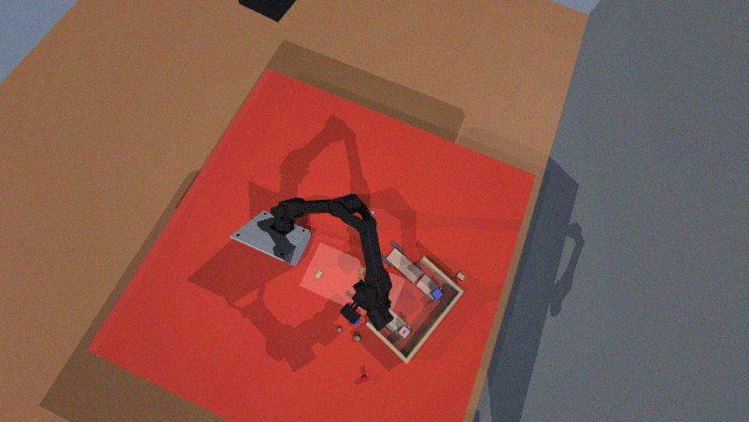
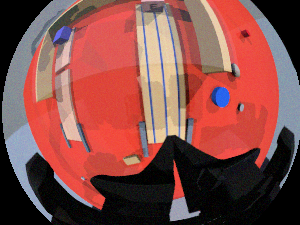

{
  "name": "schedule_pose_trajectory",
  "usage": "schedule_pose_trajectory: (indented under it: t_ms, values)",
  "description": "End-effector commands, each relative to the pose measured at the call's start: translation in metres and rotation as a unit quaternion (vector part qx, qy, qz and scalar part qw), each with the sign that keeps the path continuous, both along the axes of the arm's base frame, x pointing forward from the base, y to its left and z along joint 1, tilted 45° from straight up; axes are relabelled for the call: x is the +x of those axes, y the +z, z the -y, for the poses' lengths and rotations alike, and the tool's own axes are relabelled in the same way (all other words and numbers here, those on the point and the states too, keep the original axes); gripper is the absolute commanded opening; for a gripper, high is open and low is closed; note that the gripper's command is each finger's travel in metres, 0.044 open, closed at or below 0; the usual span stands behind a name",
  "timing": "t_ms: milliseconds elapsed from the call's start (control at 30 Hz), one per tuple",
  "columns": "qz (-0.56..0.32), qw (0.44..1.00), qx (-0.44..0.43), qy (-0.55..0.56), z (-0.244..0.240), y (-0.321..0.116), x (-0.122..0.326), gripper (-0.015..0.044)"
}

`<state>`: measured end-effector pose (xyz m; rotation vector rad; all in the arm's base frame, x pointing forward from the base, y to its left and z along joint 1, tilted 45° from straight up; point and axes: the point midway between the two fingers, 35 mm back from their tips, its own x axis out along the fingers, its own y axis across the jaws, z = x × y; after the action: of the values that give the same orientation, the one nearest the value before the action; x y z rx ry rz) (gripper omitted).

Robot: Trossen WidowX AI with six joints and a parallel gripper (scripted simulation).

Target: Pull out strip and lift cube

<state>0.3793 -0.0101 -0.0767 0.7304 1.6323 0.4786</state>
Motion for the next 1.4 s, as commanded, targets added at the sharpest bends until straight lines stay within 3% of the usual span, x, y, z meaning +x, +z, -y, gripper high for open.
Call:
schedule_pose_trajectory:
  t_ms: [0,1367]
  values:
    - [-0.002,1.000,0.002,-0.003,-0.005,-0.005,-0.001,0.0000]
    - [-0.003,1.000,0.003,-0.002,-0.031,-0.030,-0.008,0.0000]
